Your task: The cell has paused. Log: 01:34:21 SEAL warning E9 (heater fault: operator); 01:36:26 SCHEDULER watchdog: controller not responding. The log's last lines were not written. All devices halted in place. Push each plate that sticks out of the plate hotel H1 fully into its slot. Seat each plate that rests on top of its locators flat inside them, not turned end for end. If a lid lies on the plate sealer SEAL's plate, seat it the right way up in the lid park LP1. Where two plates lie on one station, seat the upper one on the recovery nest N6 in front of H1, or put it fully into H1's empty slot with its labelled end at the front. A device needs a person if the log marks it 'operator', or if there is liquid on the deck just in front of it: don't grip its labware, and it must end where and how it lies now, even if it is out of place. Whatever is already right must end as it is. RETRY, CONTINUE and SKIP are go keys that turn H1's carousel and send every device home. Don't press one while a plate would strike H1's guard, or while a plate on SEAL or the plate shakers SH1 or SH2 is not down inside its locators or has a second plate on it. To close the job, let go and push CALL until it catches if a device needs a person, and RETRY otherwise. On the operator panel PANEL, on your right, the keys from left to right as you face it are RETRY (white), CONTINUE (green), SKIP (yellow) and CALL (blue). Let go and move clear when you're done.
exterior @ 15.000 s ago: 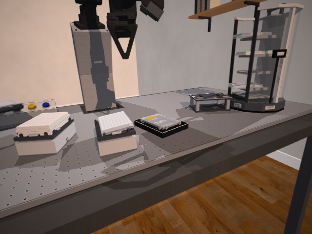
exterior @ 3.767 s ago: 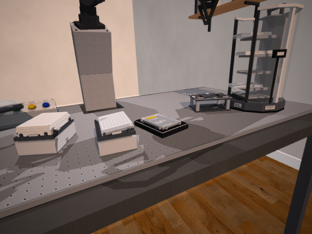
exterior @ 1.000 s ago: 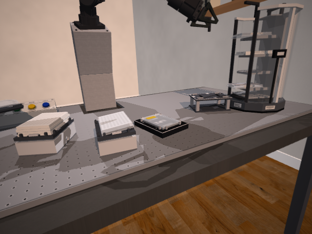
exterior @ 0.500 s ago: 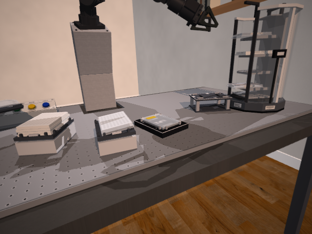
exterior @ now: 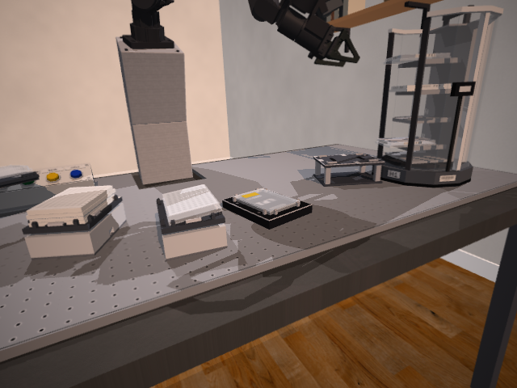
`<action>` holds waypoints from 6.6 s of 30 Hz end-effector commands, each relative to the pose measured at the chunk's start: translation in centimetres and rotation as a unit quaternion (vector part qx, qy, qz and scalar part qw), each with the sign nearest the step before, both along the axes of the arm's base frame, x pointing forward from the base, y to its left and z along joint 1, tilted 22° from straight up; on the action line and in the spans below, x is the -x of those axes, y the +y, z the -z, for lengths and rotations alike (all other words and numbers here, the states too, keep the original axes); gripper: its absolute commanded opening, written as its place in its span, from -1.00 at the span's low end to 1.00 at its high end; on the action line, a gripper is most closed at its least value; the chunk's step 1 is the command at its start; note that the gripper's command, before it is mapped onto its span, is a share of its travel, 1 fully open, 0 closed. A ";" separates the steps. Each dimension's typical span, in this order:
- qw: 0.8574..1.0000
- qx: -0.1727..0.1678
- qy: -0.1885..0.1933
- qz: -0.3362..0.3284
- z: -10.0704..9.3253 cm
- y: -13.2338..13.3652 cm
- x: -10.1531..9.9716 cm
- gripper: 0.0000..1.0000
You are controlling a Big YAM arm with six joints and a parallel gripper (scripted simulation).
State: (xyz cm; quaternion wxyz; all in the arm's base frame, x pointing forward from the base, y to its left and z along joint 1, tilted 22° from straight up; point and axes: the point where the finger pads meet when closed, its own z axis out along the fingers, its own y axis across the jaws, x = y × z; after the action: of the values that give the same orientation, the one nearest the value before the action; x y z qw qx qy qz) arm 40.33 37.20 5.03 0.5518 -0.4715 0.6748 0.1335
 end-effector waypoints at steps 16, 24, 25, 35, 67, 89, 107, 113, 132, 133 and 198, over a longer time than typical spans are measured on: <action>1.000 -0.008 -0.011 0.000 -0.8 0.5 -0.6 1.00; 1.000 -0.008 -0.011 0.000 -0.8 0.5 -0.6 1.00; 1.000 -0.008 -0.011 0.000 -0.8 0.5 -0.6 1.00; 1.000 -0.008 -0.011 0.000 -0.8 0.5 -0.6 1.00; 1.000 -0.014 -0.012 0.009 -4.2 2.3 -1.5 0.52; 1.000 -0.006 -0.002 -0.002 -1.2 6.2 -3.5 -0.28; 1.000 -0.008 -0.004 -0.004 -1.7 8.3 -4.5 -0.92; 1.000 -0.007 -0.003 -0.004 -1.7 8.9 -4.9 -1.00; 1.000 -0.011 -0.013 0.000 -2.7 9.1 -5.6 -1.00; 1.000 -0.011 -0.013 0.000 -2.7 9.1 -5.6 -1.00; 1.000 -0.010 -0.007 -0.004 -2.8 12.5 -7.0 -1.00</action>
State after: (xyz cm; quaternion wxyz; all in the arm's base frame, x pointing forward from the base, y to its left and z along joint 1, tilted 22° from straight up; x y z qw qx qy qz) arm 47.02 47.99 6.84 0.5544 -0.4712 0.6732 0.1320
